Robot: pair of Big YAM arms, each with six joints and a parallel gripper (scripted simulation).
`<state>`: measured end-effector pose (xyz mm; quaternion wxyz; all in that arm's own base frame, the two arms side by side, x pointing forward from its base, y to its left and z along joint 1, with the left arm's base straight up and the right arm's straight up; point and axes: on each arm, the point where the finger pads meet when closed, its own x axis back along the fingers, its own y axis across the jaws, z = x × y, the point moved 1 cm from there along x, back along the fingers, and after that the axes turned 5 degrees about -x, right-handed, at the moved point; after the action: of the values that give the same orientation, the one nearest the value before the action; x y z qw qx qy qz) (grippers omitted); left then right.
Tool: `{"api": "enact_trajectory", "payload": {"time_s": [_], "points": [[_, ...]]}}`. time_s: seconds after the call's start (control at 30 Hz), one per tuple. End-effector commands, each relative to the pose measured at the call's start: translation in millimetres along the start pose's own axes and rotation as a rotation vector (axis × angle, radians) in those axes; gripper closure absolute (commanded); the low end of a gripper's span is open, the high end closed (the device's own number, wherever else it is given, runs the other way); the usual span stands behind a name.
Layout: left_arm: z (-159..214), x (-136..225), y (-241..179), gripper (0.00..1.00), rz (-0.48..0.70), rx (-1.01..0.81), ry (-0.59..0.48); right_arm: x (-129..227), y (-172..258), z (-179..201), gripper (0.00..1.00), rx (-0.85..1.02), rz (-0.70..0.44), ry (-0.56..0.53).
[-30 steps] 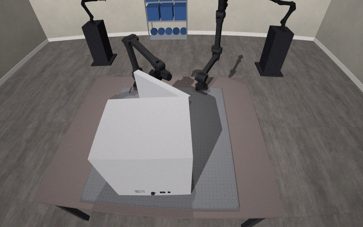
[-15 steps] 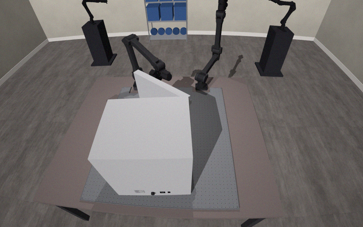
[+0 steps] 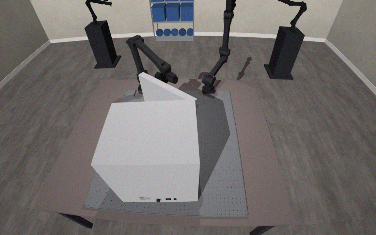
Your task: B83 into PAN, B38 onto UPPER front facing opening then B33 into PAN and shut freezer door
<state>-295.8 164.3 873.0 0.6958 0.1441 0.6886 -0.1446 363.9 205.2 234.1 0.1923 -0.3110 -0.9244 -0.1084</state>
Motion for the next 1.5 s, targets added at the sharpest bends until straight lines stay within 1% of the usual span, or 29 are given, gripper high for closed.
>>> {"api": "enact_trajectory", "payload": {"time_s": [0.0, 0.53, 0.57, 0.6, 0.63, 1.47], "points": [[13.1, -0.7, -0.4, 1.00, 0.001, 0.013, 0.037, 2.1, 0.8, 3.3, 1.00, 0.009, -0.006, 0.000], [13.1, -0.7, -0.4, 1.00, 0.001, 0.013, 0.037, 2.1, 0.8, 3.3, 1.00, 0.009, -0.006, 0.000], [13.1, -0.7, -0.4, 1.00, 0.001, 0.013, 0.037, 4.8, 8.4, -9.3, 1.00, -0.028, -0.015, -0.002], [13.1, -0.7, -0.4, 1.00, 0.001, 0.013, 0.037, -2.9, -2.3, -8.3, 1.00, 0.002, -0.053, 0.003], [13.1, -0.7, -0.4, 1.00, 0.001, 0.013, 0.037, -5.2, -2.6, -9.7, 1.00, 0.016, -0.084, 0.005], [13.1, -0.7, -0.4, 1.00, 0.001, 0.013, 0.037, -59.5, -3.3, -38.9, 1.00, 0.073, -0.208, 0.005]]}}
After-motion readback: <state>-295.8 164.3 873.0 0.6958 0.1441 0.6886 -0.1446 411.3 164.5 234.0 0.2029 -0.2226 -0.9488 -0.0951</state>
